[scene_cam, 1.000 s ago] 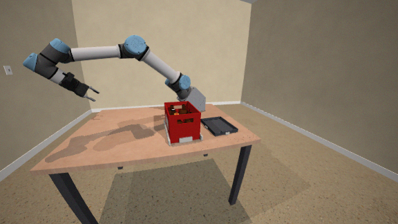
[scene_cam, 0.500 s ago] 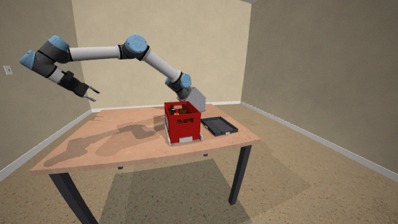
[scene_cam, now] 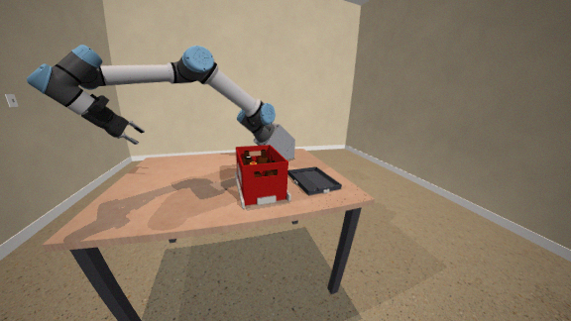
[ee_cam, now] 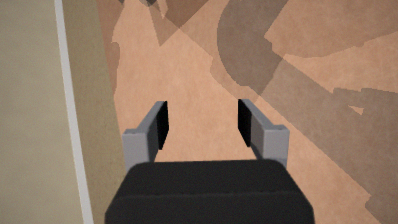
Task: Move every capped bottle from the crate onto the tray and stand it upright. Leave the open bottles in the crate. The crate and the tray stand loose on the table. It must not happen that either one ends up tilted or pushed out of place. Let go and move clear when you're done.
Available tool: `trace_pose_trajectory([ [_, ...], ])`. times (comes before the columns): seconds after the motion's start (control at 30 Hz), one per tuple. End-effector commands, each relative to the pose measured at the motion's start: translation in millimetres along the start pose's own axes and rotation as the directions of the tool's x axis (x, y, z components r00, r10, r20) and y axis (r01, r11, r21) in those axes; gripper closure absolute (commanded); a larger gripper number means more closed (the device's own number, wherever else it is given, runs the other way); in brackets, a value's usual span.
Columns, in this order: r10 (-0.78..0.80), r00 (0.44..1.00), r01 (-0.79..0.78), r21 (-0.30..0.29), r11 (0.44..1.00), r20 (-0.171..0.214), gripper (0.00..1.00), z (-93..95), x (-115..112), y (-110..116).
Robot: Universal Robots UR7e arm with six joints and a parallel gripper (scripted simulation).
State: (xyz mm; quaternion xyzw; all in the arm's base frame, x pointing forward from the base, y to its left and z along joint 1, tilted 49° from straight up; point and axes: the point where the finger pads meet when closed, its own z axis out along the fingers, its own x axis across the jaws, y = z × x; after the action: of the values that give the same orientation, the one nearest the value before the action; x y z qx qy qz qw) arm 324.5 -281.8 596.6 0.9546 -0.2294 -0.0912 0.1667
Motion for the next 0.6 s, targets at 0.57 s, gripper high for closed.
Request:
trace_pose_trajectory([
  [0.57,-0.066,0.997,0.065,-0.009,0.998,-0.028,0.0,-22.4,11.6,-52.6],
])
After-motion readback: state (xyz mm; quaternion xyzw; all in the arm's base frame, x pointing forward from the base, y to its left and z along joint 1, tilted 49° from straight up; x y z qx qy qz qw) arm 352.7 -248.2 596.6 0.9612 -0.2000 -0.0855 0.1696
